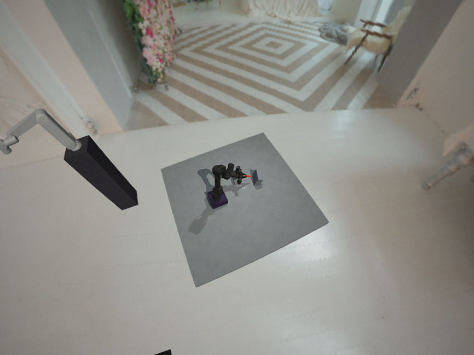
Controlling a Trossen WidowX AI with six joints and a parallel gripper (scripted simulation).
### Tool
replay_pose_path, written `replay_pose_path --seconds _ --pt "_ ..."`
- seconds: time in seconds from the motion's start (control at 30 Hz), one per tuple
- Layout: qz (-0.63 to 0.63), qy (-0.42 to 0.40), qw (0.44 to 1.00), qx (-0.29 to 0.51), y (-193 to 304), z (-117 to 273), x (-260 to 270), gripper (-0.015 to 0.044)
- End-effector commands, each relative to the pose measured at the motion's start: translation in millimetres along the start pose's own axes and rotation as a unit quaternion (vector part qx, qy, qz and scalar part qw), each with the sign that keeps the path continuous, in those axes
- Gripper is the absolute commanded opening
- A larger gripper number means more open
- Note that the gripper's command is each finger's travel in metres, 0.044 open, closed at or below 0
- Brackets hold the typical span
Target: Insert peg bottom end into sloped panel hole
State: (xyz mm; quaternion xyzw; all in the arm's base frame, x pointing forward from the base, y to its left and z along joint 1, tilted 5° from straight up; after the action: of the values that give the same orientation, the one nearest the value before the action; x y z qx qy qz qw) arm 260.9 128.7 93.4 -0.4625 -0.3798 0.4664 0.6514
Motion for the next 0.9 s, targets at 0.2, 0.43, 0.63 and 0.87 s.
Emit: replay_pose_path --seconds 0.2,0.43,0.63,0.87 --pt "-0.002 -0.002 1.0 -0.004 2.9 -11.1 -0.3 0.0" --pt "-0.004 -0.004 1.0 -0.007 3.1 -14.4 -0.5 0.0" --pt "-0.005 -0.005 1.0 -0.012 4.0 -18.5 -1.2 0.0" --pt "-0.006 -0.005 1.0 -0.012 3.9 -20.4 -1.3 0.0"
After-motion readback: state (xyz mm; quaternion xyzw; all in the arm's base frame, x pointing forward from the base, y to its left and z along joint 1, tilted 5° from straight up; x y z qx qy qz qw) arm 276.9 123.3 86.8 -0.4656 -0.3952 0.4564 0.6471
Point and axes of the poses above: the point midway between the two fingers, 35 mm back from their tips, its own z axis back along the fingers, its own x axis across the jaws, y = z × x, the point moved 6 cm from there along z, back along the fingers, and after that the axes turned 1 degree about -z, right-handed, at the moved point
